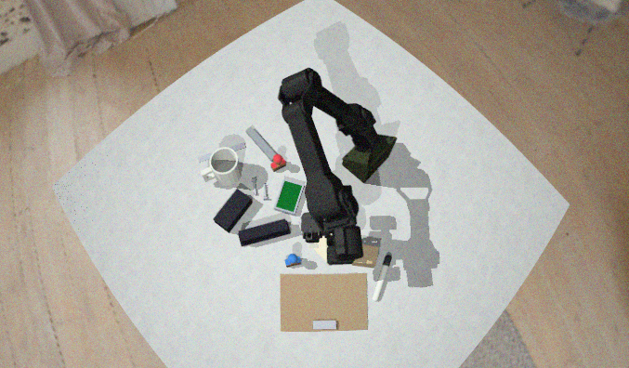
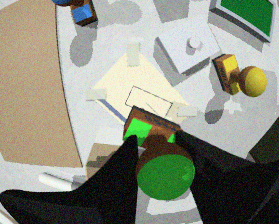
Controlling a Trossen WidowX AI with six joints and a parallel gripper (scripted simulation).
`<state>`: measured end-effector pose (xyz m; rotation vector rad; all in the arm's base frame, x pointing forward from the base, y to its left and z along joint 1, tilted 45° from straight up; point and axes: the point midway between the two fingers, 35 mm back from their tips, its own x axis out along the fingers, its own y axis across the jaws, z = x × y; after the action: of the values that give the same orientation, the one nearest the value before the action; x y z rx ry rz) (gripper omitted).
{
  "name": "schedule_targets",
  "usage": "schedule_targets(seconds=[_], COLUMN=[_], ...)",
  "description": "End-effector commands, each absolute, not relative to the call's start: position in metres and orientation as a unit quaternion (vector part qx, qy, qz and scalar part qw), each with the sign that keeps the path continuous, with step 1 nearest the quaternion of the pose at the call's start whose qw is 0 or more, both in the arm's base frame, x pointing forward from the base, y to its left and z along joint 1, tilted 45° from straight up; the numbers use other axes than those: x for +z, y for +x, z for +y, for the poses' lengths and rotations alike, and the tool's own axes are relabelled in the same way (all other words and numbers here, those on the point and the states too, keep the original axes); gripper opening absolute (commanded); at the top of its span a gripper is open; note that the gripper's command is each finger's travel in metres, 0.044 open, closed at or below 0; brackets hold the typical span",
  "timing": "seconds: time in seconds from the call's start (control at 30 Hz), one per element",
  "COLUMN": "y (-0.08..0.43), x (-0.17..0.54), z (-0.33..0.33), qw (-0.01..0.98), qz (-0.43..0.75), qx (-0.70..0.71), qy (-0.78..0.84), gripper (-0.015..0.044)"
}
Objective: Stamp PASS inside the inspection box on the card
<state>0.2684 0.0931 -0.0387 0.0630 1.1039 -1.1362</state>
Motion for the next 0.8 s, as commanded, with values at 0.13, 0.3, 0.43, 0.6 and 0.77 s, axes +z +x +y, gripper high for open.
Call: schedule_targets(seconds=[0.13, 0.3, 0.43, 0.6, 0.77], y=[0.267, 0.267, 0.267, 0.267, 0.267], x=[-0.043, -0.046, -0.047, -0.050, -0.052], z=[0.088, 0.086, 0.084, 0.082, 0.079], qw=[0.702, 0.702, 0.702, 0.702, 0.703], qz=[0.496, 0.496, 0.496, 0.496, 0.495], qx=[-0.510, -0.510, -0.510, -0.510, -0.510], qy=[0.024, 0.024, 0.024, 0.024, 0.024], gripper=[0.0000, 0.0000, 0.0000, 0.0000, 0.0000])
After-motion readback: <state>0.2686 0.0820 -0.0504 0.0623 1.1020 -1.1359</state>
